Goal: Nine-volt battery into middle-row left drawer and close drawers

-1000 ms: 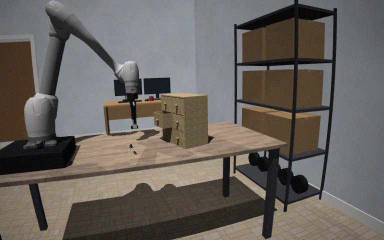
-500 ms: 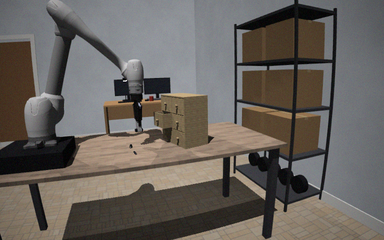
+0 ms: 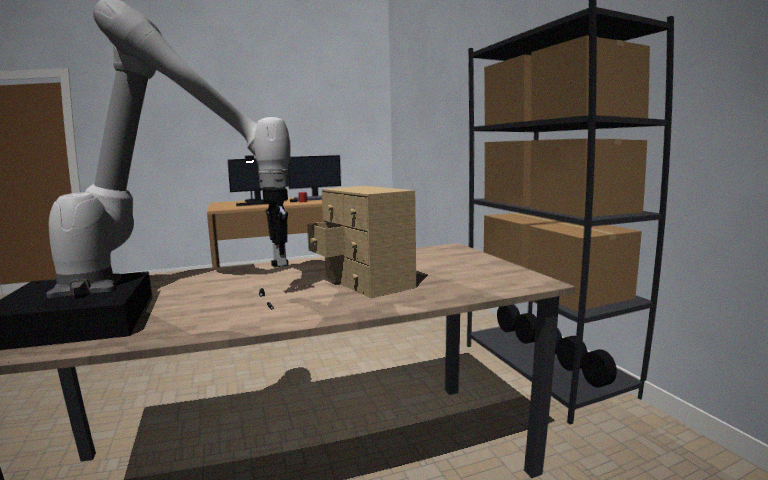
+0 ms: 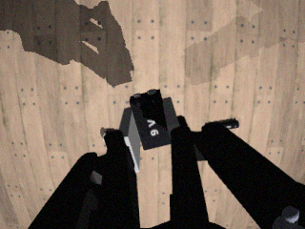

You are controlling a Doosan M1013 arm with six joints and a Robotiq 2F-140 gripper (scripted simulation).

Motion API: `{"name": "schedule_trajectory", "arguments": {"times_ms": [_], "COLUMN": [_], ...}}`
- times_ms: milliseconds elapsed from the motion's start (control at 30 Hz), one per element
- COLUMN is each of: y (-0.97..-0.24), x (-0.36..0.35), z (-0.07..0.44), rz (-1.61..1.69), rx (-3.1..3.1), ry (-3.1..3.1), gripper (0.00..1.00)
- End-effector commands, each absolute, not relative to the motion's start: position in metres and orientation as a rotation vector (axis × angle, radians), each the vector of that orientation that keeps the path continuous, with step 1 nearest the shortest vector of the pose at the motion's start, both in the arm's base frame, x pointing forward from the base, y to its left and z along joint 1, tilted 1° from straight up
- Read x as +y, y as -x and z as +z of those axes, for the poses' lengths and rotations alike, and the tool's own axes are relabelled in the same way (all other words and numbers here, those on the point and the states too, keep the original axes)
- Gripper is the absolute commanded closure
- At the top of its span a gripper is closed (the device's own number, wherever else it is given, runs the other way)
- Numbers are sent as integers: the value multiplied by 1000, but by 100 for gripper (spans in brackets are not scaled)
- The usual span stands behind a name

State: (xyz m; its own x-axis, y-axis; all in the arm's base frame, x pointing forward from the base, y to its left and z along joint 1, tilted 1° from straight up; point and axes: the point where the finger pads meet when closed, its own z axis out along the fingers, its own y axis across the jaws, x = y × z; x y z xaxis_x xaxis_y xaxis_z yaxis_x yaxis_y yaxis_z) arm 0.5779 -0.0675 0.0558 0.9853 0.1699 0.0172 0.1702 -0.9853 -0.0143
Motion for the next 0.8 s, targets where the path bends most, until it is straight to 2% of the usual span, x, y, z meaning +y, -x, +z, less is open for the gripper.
{"name": "schedule_trajectory", "arguments": {"times_ms": [0, 267, 767], "y": [-578, -578, -579], "x": [-69, -69, -71], "z": [59, 75, 137], "rz": [-21, -21, -21], "rx": [-272, -272, -272], "ry": [3109, 3109, 3109], "gripper": [86, 86, 86]}}
